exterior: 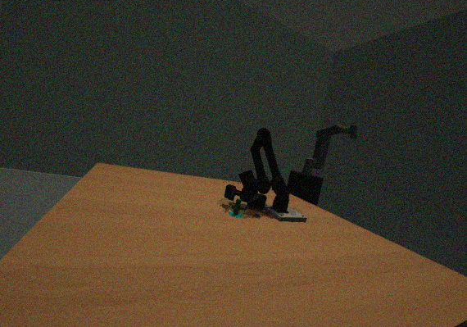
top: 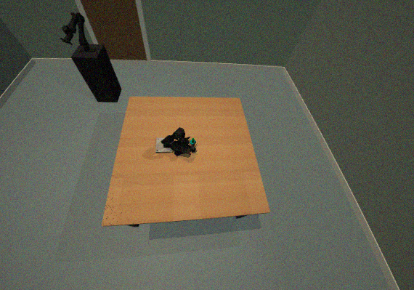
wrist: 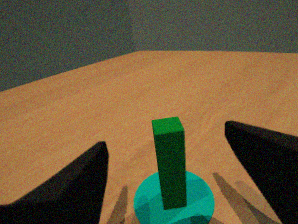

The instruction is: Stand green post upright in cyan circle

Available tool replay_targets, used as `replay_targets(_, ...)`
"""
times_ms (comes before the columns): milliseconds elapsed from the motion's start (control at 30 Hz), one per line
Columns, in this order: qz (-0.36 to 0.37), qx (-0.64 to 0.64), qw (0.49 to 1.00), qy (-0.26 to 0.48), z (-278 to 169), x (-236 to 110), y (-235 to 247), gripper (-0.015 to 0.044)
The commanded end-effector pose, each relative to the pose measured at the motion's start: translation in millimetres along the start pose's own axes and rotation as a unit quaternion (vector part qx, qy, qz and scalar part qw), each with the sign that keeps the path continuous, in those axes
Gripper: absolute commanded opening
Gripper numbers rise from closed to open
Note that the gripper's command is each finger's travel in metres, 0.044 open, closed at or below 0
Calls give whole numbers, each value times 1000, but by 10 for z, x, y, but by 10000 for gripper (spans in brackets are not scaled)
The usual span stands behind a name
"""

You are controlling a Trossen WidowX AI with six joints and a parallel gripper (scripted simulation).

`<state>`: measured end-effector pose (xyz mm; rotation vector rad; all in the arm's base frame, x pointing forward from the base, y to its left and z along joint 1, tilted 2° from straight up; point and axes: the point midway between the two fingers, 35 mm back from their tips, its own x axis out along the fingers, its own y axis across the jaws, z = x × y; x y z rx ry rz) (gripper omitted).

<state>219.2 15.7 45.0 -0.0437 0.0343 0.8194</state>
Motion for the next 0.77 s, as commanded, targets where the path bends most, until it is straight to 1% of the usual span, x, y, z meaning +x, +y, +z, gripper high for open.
replay_targets(0,-2,2,1000,1,16,1,-21,400)
replay_targets(733,-3,3,1000,2,459,-28,-174,400)
